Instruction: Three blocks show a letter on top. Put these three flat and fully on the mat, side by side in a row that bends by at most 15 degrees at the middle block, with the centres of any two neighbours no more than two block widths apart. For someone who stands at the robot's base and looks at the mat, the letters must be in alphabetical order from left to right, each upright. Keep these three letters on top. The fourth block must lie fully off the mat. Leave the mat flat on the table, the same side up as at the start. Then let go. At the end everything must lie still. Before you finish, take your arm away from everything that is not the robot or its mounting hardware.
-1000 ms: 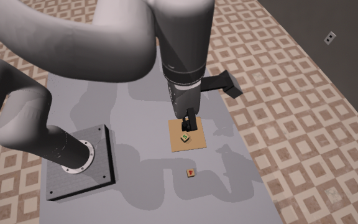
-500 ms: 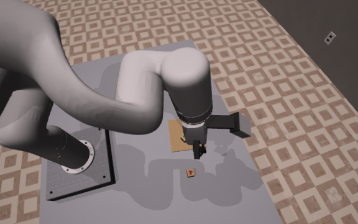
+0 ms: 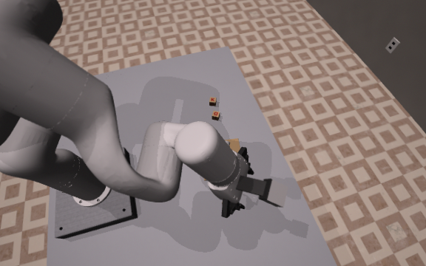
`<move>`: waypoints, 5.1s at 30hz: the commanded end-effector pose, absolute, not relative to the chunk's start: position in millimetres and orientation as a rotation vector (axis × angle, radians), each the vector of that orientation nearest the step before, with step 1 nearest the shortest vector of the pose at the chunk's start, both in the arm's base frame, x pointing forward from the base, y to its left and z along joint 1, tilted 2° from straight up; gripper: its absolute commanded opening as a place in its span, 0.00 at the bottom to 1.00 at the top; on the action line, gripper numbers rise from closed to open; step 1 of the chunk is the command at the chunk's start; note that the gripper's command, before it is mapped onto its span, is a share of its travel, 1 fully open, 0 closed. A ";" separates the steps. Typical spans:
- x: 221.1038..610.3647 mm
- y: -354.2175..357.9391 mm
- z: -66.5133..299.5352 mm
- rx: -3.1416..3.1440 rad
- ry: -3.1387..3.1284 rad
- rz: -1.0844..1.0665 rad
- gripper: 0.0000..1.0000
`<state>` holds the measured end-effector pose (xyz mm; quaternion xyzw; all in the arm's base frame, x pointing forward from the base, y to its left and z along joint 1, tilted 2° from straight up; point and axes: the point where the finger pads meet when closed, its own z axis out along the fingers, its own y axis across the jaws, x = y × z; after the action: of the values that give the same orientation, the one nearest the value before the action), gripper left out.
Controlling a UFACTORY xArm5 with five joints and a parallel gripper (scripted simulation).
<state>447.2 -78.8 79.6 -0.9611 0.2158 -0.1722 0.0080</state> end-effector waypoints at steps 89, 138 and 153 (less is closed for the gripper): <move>450.5 -40.0 27.6 -3.027 0.390 -0.669 1.00; 412.7 242.6 86.4 -2.578 -1.790 0.053 1.00; 412.8 242.6 85.3 -2.611 -1.743 0.053 1.00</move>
<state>411.6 241.9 84.0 -0.8295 -0.5582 0.0191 0.0012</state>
